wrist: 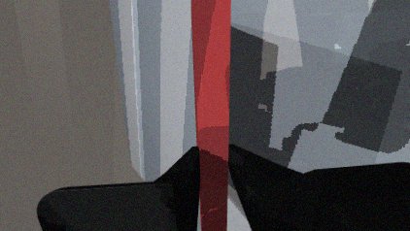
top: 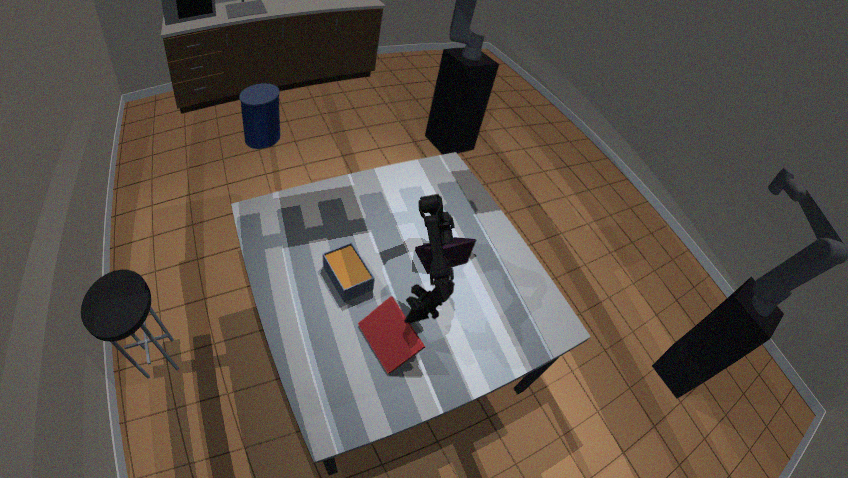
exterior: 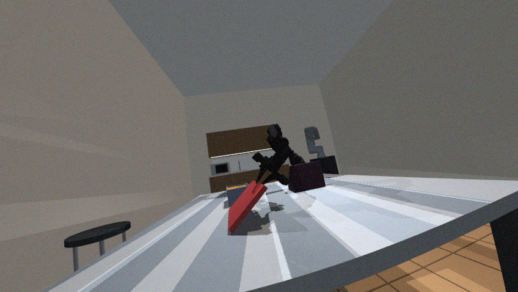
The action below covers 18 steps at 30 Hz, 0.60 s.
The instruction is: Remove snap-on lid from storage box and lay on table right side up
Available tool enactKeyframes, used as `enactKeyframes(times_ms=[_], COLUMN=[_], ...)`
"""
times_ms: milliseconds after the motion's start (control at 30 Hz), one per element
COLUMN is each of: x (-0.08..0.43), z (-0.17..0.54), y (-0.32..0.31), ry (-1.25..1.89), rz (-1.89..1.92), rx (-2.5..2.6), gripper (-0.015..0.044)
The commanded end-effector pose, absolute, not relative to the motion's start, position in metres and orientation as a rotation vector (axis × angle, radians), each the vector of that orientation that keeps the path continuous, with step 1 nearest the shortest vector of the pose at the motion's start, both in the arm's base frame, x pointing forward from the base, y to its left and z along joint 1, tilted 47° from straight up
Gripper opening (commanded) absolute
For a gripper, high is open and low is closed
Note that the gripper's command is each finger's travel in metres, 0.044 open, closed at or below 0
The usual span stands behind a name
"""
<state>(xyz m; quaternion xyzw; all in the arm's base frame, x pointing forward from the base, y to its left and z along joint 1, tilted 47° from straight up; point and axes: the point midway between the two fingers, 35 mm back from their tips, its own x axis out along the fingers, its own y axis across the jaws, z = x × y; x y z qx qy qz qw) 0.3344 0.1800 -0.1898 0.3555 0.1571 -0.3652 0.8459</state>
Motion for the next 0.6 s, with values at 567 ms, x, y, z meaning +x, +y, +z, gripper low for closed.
enactKeyframes(times_ms=[567], x=[0.3312], z=[-0.2034], y=[0.1644], ry=[0.333], rz=[-0.776], rx=[0.735], gripper=[0.0000])
